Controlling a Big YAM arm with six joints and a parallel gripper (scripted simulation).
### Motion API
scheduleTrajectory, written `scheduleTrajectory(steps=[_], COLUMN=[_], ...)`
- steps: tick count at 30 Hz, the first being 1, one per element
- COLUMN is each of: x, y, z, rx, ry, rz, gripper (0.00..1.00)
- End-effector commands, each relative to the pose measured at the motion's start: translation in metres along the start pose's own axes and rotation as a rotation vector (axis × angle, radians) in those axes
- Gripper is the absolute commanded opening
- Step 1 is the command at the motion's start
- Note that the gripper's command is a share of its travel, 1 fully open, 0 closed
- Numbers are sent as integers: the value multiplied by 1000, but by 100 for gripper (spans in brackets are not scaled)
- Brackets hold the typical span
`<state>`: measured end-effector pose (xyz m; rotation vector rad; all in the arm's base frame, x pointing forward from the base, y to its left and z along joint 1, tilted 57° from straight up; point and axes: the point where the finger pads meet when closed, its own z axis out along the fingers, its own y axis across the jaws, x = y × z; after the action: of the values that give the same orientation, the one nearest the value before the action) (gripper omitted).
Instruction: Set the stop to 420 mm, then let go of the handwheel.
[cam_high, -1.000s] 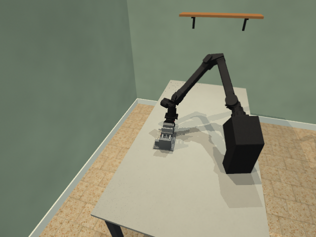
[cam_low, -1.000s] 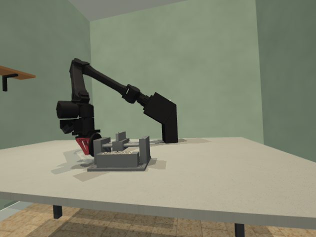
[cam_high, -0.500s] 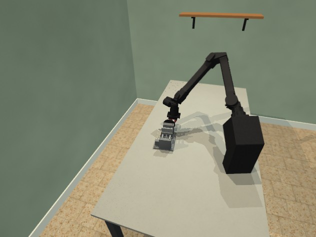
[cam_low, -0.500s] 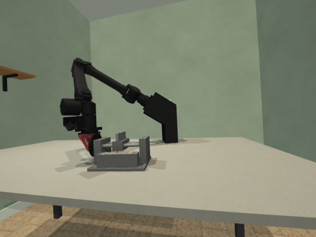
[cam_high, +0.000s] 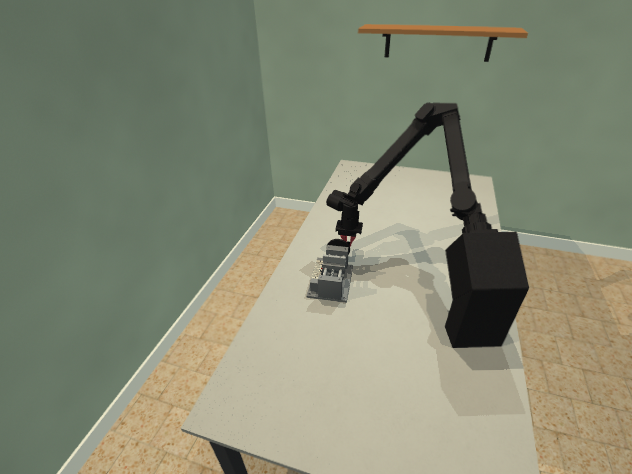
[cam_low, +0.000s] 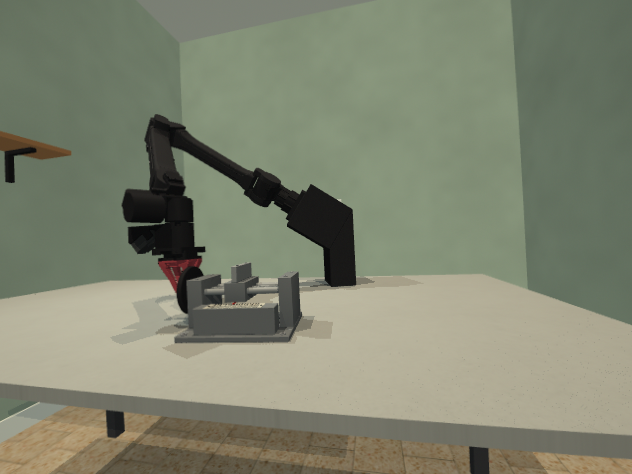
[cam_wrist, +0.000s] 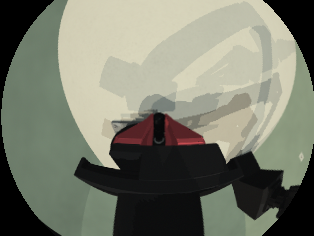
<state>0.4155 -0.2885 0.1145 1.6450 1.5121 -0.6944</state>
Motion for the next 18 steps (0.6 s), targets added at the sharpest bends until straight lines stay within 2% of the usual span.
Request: scheduleTrajectory(steps=[1, 2, 9, 12, 13, 15, 16, 18], x=[-4, -2, -6, -6, -11, -10, -10, -8], y=[-1, 3, 10, 9, -4, -5, -3, 12], z=[-12, -18, -34, -34, -21, -21, -22, -34], rx=[-1, -11, -19, -17, 19, 21, 18, -13], ry=[-9, -7, -11, -10, -13, -12, -13, -12], rz=[8, 4, 13, 12, 22, 19, 21, 18], gripper=[6, 6, 6, 6, 6, 6, 6, 6])
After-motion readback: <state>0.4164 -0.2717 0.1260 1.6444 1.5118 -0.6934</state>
